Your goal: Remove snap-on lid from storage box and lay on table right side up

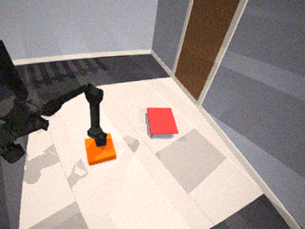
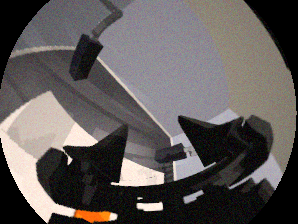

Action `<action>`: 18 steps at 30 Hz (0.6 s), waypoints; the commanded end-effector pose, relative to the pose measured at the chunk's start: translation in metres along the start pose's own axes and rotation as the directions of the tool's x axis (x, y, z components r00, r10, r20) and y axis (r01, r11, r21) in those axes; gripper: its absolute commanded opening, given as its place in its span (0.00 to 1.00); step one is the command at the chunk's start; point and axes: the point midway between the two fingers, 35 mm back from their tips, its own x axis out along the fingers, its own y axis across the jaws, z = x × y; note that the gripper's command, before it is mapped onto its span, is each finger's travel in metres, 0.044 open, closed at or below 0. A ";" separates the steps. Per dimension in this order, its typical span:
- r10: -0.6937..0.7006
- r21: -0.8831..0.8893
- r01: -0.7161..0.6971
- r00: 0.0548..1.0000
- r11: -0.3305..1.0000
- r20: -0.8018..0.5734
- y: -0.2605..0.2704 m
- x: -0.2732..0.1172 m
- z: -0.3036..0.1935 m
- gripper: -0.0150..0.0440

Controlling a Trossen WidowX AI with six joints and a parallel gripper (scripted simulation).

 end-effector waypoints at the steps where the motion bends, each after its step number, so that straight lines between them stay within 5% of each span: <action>1: 0.006 0.003 -0.006 1.000 1.000 0.009 0.001 -0.002 0.002 0.89; 6: 0.138 0.096 -0.155 0.978 0.983 0.157 0.044 -0.037 0.036 0.67; 18: 0.464 0.197 -0.582 0.774 0.789 0.430 0.156 -0.161 0.083 0.65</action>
